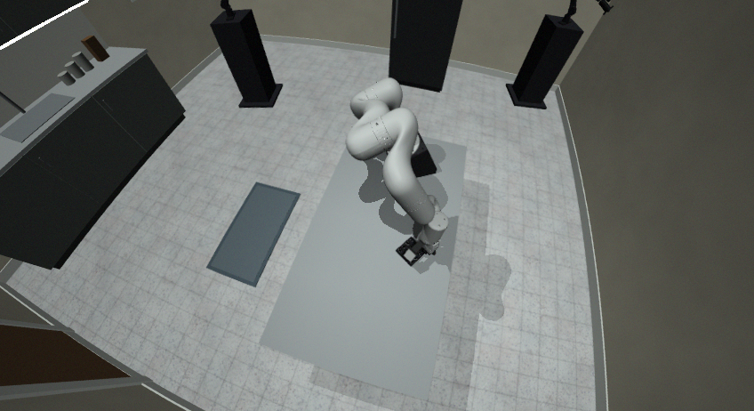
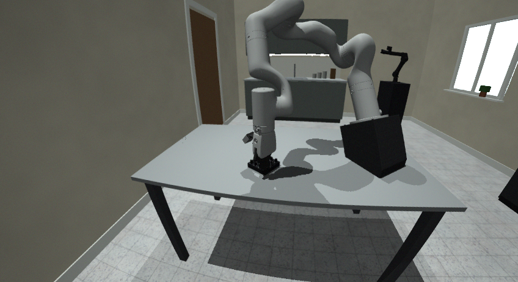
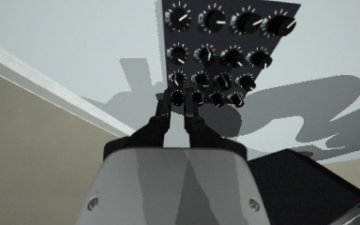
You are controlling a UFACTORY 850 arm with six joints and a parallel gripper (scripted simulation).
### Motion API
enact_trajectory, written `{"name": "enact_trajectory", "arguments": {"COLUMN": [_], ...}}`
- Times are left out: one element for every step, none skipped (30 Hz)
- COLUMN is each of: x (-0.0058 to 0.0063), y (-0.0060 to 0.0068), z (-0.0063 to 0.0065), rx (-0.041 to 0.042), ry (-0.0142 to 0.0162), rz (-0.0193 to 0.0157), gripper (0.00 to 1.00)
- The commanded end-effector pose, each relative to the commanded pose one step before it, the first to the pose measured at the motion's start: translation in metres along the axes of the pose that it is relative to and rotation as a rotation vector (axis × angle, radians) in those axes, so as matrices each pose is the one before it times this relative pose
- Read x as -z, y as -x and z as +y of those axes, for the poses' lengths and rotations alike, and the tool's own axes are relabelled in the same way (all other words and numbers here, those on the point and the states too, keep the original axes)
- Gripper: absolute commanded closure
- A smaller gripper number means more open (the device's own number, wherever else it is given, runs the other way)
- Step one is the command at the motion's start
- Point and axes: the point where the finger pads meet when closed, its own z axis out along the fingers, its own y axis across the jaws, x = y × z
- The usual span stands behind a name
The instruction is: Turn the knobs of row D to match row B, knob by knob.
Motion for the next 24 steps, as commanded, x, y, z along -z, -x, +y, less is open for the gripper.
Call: {"name": "enact_trajectory", "arguments": {"x": [0.00057, 0.00000, 0.00000, 0.00000, 0.00000, 0.00000, 0.00000, 0.00000, 0.00000, 0.00000, 0.00000, 0.00000, 0.00003, 0.00000, 0.00000, 0.00017, 0.00041, 0.00073, 0.00109, 0.00146, 0.00181, 0.00213, 0.00240, 0.00261], "y": [-0.00029, 0.00000, 0.00000, 0.00000, 0.00000, 0.00000, 0.00000, 0.00000, 0.00000, 0.00000, 0.00000, 0.00000, 0.00000, 0.00000, 0.00000, 0.00000, 0.00000, 0.00000, 0.00000, 0.00000, 0.00000, 0.00000, 0.00000, 0.00000], "z": [-0.00066, 0.00000, 0.00000, 0.00000, 0.00000, 0.00000, 0.00000, 0.00000, 0.00000, 0.00000, 0.00000, 0.00000, 0.00000, 0.00000, 0.00000, 0.00000, 0.00000, 0.00000, 0.00000, 0.00000, 0.00000, 0.00000, 0.00000, 0.00000], "rx": [-0.00019, 0.00000, 0.00000, 0.00000, 0.00000, 0.00000, 0.00000, 0.00000, 0.00000, 0.00000, 0.00000, 0.00000, 0.00000, 0.00000, 0.00000, 0.00000, 0.00000, 0.00000, 0.00000, 0.00000, 0.00000, 0.00000, 0.00000, 0.00000], "ry": [-0.00125, 0.00000, 0.00000, 0.00000, 0.00000, 0.00000, 0.00000, 0.00000, 0.00000, 0.00000, 0.00000, 0.00000, 0.00000, 0.00000, 0.00000, 0.00000, 0.00000, 0.00000, 0.00000, -0.00001, 0.00000, 0.00000, 0.00000, 0.00000], "rz": [0.00046, 0.00000, 0.00000, 0.00000, 0.00000, 0.00000, 0.00000, 0.00000, 0.00000, 0.00000, 0.00000, 0.00000, 0.00000, 0.00000, 0.00000, 0.00000, 0.00000, 0.00000, 0.00000, 0.00000, 0.00000, 0.00000, 0.00000, 0.00000], "gripper": [0.81, 0.81, 0.81, 0.81, 0.81, 0.81, 0.81, 0.81, 0.81, 0.81, 0.81, 0.81, 0.81, 0.81, 0.81, 0.81, 0.81, 0.81, 0.81, 0.81, 0.81, 0.81, 0.81, 0.81]}}
